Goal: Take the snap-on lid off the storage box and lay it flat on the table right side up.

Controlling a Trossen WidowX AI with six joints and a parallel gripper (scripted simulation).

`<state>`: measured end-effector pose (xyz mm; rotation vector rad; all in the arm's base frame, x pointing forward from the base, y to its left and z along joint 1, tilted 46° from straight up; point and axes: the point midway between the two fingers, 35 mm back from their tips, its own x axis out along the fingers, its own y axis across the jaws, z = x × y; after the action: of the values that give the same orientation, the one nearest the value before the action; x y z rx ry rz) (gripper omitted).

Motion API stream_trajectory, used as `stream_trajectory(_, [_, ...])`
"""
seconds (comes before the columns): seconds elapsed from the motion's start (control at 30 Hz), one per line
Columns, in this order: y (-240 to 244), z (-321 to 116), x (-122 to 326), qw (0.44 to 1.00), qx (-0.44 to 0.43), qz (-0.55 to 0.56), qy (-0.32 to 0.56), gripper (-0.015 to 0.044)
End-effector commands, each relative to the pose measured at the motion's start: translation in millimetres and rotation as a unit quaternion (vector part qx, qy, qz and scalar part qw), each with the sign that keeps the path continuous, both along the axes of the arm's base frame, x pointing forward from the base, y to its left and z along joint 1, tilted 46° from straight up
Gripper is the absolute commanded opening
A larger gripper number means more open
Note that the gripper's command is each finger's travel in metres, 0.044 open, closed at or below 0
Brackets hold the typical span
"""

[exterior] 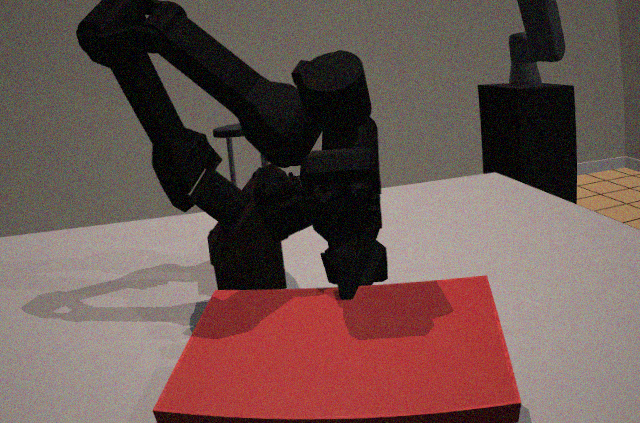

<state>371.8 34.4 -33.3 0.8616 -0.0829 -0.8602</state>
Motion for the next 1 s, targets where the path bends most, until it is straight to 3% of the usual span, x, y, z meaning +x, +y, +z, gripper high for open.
stream_trajectory(0.0, [-0.6, 0.0, 0.9, 1.000, 0.001, 0.000, 0.000, 0.0000])
stream_trajectory(0.97, [-1.4, 0.6, 3.2, 1.000, 0.001, 0.000, 0.000, 0.0000])
